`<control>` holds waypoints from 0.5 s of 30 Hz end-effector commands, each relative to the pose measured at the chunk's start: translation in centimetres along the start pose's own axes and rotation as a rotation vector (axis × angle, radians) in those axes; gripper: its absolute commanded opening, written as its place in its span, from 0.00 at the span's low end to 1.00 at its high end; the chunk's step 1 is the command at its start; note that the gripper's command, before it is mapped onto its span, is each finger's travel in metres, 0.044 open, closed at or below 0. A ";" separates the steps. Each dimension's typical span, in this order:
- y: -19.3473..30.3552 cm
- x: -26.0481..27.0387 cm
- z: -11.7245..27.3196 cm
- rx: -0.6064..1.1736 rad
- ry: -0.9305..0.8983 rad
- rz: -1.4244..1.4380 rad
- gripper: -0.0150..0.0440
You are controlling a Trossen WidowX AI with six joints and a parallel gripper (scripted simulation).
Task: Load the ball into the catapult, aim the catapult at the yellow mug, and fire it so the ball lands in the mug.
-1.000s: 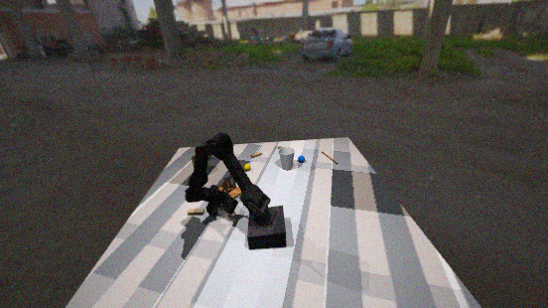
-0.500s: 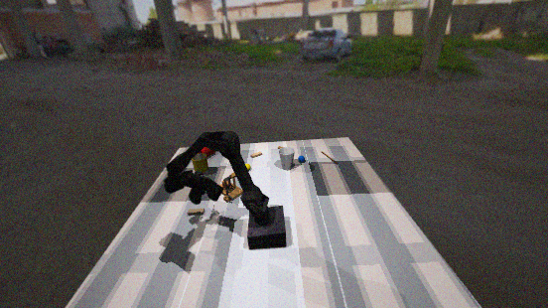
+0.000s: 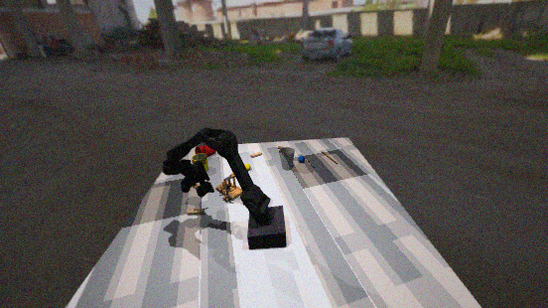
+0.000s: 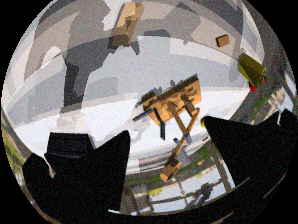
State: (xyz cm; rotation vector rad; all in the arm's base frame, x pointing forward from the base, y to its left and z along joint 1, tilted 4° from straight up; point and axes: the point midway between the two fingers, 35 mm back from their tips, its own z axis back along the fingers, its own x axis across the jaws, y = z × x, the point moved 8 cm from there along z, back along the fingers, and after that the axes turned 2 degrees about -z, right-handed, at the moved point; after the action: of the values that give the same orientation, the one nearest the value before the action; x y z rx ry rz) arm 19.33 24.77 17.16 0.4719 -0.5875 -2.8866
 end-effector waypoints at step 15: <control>1.2 -10.2 1.3 -0.300 -0.040 -0.512 1.00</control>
State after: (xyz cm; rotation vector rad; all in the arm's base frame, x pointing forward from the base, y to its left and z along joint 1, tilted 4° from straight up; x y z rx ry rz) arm 27.17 26.24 20.80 0.5681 -0.1208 -3.3267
